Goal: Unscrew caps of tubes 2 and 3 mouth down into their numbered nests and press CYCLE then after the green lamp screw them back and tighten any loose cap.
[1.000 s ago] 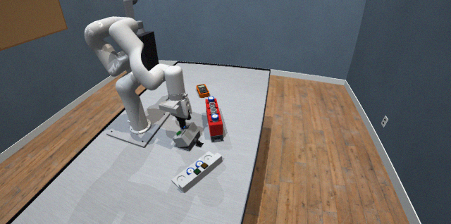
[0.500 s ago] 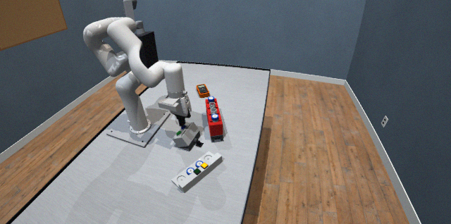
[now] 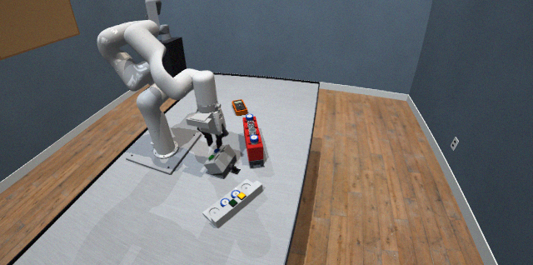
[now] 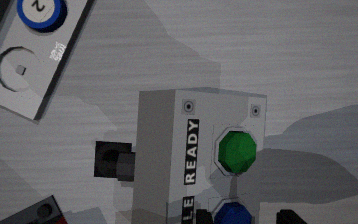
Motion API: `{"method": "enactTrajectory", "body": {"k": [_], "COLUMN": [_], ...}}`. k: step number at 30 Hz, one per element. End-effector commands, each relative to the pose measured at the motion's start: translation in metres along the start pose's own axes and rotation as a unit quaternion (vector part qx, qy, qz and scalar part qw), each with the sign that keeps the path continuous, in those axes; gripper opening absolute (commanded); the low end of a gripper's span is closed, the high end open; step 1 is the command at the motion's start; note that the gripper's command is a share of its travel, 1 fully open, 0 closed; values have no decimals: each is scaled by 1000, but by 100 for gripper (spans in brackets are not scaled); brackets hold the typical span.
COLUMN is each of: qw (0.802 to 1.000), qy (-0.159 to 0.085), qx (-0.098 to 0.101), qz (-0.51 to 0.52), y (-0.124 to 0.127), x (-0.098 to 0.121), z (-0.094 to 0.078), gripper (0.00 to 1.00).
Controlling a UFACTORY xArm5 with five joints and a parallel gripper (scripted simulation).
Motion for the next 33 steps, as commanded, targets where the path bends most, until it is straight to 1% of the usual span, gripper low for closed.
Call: {"method": "enactTrajectory", "body": {"k": [1,4,7,10,13,15,16,17,19,21,30,32,33], "qw": [991,981,966,946,922,922,901,885,867,843,842,842,842], "qy": [0,0,0,1,1,1,1,1,1,1,1,1,1], "qx": [-1,-2,-2,-2,-2,-2,-1,-2,-2,-1,-1,-1,-1], "qz": [135,193,258,323,387,387,434,465,499,538,539,539,539], "y": [-15,-22,-28,-35,-42,-42,-46,-50,-54,-61,-92,-92,-96], "x": [-23,-35,-47,-58,-70,-70,-77,-85,-92,-103,-157,-157,-164], "z": [-1,-2,-3,-4,-5,-5,-6,-6,-7,-8,-13,-13,-13], "gripper": [100,100,100,100,100,100,100,100,100,100,100,100,100]}}
Point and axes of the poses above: the point where the finger pads meet when closed, its own z axis back along the fingers, its own y axis across the jaws, x = y × z, the point moved 8 cm from there along z, back along the fingers, and after that the axes turned 4 degrees about -z, right-handed, at the moved point
